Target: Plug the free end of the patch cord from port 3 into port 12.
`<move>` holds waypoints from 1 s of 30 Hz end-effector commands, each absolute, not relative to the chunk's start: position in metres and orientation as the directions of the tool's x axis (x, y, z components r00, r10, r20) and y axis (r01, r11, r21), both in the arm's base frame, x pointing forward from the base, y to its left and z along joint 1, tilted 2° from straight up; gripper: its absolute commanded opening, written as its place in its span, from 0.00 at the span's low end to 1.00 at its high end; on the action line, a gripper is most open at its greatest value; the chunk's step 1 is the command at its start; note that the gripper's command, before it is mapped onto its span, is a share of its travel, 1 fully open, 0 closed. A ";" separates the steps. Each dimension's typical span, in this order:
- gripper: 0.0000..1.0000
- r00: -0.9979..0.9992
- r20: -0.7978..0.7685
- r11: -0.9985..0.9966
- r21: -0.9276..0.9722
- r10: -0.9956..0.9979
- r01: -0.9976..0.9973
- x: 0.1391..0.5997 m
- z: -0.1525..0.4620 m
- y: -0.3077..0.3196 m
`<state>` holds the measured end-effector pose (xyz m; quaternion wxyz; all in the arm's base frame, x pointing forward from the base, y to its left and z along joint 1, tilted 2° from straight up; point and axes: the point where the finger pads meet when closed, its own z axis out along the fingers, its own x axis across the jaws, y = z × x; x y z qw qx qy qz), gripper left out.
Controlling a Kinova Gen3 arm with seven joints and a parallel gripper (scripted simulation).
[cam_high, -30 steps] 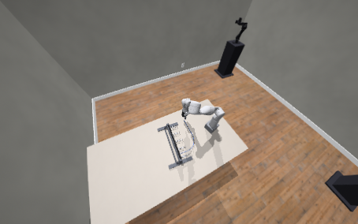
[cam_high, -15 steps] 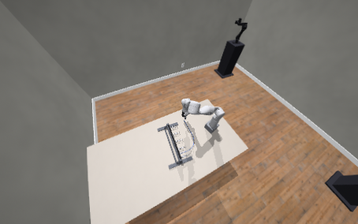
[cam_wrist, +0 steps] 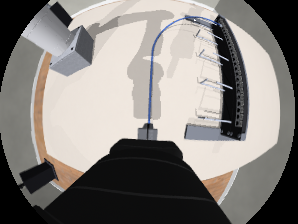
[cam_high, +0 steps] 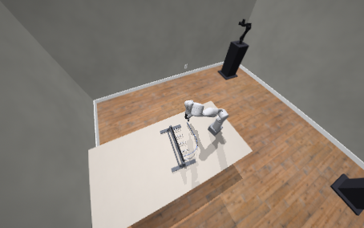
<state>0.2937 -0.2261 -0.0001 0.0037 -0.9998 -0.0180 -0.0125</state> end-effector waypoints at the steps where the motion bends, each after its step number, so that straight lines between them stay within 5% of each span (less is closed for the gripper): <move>1: 0.00 0.999 0.026 -0.999 -0.006 0.036 0.036 0.294 0.000 -0.226; 27: 0.00 0.999 0.026 -0.999 -0.006 0.044 0.044 0.294 0.000 -0.235; 28: 0.73 0.999 0.026 -0.999 -0.006 0.044 0.044 0.294 -0.001 -0.235; 30: 0.73 0.999 0.026 -0.999 -0.006 0.044 0.044 0.294 -0.001 -0.235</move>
